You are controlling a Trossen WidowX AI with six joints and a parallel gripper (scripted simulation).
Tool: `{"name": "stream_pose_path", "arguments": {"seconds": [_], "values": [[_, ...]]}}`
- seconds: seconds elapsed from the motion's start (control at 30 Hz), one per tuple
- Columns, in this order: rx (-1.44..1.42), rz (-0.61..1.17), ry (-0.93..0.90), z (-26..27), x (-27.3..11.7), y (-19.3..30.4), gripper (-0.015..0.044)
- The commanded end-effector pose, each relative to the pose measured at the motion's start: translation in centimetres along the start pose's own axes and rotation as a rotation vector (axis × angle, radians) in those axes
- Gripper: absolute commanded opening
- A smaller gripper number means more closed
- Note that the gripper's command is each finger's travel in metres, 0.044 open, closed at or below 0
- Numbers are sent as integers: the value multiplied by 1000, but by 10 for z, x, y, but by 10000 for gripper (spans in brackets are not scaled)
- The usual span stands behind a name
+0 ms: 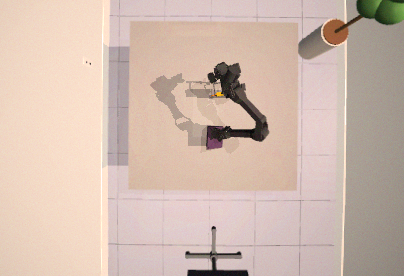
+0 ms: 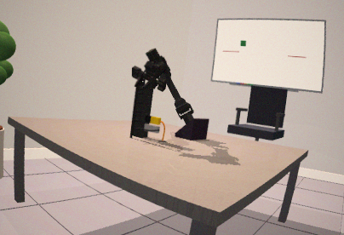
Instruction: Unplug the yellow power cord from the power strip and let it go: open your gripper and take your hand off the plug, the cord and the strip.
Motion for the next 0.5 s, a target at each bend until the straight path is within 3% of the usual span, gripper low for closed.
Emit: {"name": "stream_pose_path", "arguments": {"seconds": [0.0,0.47], "values": [[-453,101,-296,58,10,11,160],[-1186,291,-922,118,-8,69,160]]}}
Point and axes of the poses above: the point midway between the two fingers, 35 mm back from their tips, its own x axis out along the fingers, its own z axis across the jaws, y = z × x, the point moved 7 cm from there along -x, back along the fingers, and after that the axes turned 13 degrees about -x, right-handed, at the moved point
